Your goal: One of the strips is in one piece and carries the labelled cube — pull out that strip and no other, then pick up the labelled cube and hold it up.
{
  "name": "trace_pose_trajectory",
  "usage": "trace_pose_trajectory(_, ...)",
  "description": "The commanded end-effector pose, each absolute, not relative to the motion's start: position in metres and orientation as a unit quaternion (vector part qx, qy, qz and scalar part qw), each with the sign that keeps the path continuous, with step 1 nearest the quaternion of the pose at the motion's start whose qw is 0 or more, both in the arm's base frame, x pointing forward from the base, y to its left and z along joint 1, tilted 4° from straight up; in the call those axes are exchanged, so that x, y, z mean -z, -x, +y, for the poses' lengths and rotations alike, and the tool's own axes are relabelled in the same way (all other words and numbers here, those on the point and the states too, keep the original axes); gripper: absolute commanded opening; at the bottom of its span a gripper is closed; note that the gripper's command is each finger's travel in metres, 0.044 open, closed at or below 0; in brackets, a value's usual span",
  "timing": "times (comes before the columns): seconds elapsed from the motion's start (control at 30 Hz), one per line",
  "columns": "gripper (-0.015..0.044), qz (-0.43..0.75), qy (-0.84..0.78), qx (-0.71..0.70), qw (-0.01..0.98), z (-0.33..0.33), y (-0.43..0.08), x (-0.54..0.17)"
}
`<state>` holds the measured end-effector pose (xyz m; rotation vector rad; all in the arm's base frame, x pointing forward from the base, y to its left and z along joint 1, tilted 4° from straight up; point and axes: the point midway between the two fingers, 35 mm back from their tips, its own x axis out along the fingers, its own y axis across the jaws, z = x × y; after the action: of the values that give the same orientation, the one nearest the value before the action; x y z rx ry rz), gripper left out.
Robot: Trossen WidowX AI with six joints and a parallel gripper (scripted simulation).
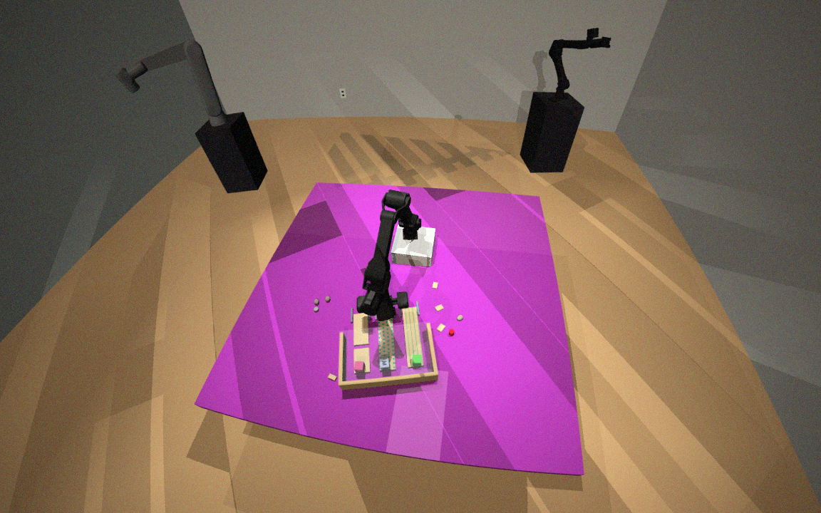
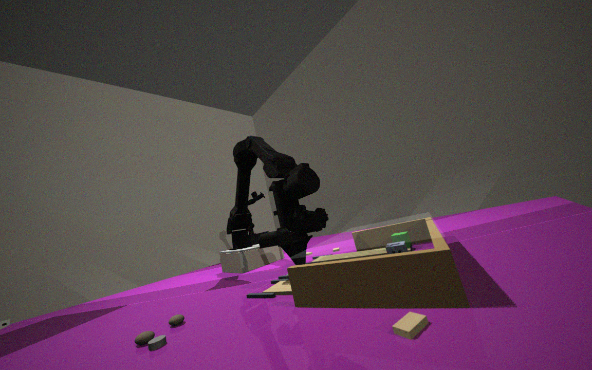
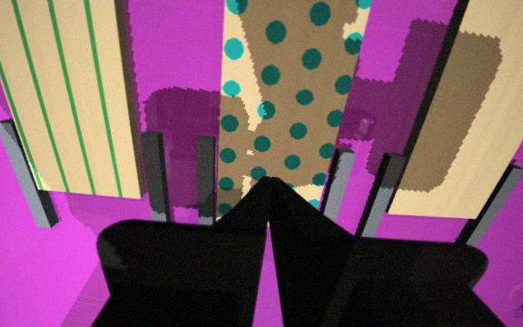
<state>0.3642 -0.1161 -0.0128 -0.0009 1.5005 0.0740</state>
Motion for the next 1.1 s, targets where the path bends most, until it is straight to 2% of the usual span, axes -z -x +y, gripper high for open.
trace_pose_trajectory(0.0, 0.0, 0.681, 0.001, -0.03, 0.732, -0.117, -0.365, 0.014)
trace_pose_trajectory(0.4, 0.0, 0.681, 0.001, -0.03, 0.731, -0.117, -0.363, 0.015)
trace_pose_trajectory(1.07, 0.0, 0.682, 0.001, -0.03, 0.731, -0.118, -0.332, 0.019)
